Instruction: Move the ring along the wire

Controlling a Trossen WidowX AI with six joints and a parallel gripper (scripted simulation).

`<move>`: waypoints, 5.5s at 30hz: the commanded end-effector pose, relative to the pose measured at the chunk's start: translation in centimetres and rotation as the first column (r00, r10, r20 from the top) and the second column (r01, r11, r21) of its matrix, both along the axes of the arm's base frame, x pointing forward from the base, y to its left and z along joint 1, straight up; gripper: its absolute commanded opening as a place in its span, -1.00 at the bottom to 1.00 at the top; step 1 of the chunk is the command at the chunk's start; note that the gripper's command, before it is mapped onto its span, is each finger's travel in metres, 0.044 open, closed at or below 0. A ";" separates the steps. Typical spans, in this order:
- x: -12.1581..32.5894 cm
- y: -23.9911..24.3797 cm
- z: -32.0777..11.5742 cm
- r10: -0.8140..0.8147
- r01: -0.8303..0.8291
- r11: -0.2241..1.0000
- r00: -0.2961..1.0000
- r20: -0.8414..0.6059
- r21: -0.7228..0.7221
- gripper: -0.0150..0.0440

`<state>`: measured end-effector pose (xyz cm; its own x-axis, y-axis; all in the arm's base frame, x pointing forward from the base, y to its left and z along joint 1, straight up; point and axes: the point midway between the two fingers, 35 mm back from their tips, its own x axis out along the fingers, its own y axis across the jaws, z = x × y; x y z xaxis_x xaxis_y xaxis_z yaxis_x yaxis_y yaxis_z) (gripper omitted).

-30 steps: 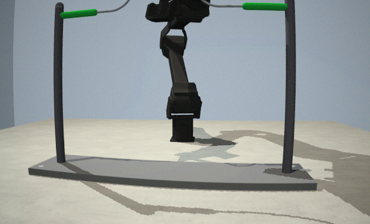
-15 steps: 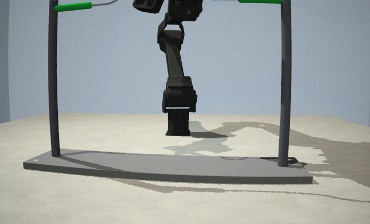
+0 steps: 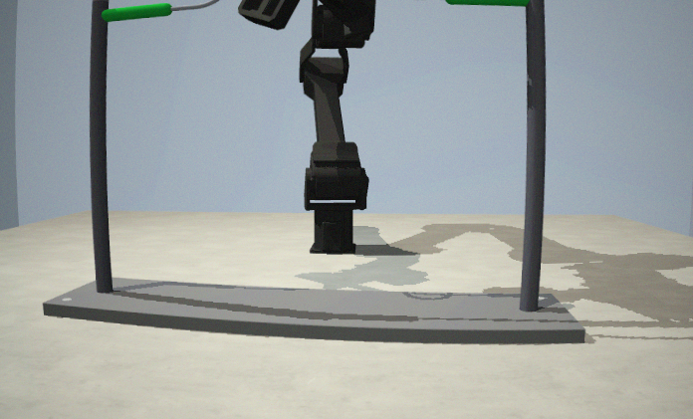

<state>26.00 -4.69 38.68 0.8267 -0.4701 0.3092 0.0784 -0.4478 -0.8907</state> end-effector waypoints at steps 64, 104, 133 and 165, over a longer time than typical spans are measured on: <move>1.3 3.9 -18.5 -0.008 -0.148 0.241 0.988 0.155 0.959 -1.00; 2.2 14.3 -21.5 -0.104 -0.195 -0.366 0.980 0.169 0.910 -1.00; 2.4 17.4 -21.5 -0.107 -0.199 -0.386 0.980 0.170 0.901 -1.00; 2.5 19.0 -23.2 -0.107 -0.200 -0.387 0.979 0.172 0.900 -1.00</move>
<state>28.47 14.25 15.76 0.8949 -0.1850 -0.4060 0.1884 0.9816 -0.0320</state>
